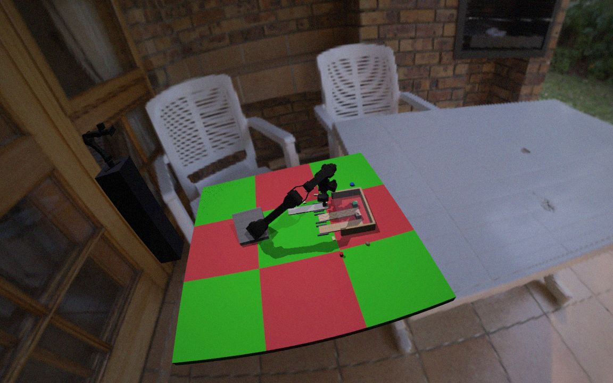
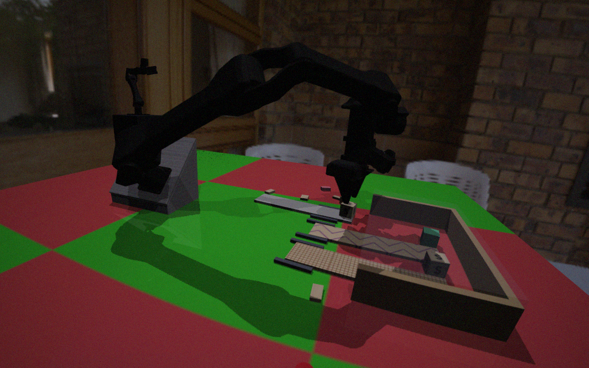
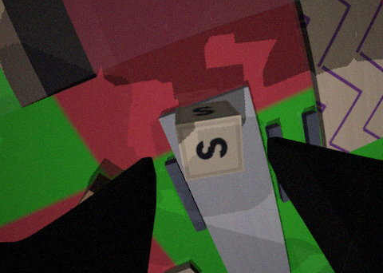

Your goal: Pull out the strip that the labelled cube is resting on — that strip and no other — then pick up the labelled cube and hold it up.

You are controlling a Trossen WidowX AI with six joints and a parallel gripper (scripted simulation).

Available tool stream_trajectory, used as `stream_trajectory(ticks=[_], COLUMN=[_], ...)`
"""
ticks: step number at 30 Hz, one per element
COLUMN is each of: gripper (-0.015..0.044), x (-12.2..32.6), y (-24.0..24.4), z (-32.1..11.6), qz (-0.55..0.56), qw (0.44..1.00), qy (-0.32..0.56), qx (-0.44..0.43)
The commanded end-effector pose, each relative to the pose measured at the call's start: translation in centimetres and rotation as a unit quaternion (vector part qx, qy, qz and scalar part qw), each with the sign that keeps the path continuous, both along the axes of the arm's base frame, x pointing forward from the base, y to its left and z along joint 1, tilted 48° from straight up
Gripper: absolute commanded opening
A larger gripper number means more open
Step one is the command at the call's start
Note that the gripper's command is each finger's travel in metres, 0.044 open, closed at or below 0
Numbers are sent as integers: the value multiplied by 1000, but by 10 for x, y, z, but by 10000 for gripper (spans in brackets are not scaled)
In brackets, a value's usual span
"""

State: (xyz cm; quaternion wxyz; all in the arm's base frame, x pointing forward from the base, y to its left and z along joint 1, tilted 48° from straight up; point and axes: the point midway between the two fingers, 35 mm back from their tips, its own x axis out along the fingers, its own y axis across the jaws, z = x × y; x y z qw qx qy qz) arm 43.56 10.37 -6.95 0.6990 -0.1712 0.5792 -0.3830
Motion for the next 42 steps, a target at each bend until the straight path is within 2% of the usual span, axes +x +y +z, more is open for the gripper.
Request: stream_trajectory(ticks=[1,19,22,31,35,42], gripper=[250,250,171,111,6,0], x=[0,0,0,0,-2,-21], y=[-5,-25,-23,-23,-22,-13], z=[-4,-21,-22,-22,-20,-7], qz=[3,3,0,0,0,1], qw=[1000,1000,1000,1000,1000,1000], qy=[1,1,2,2,2,2], qx=[-3,-4,-2,-2,-2,-2])
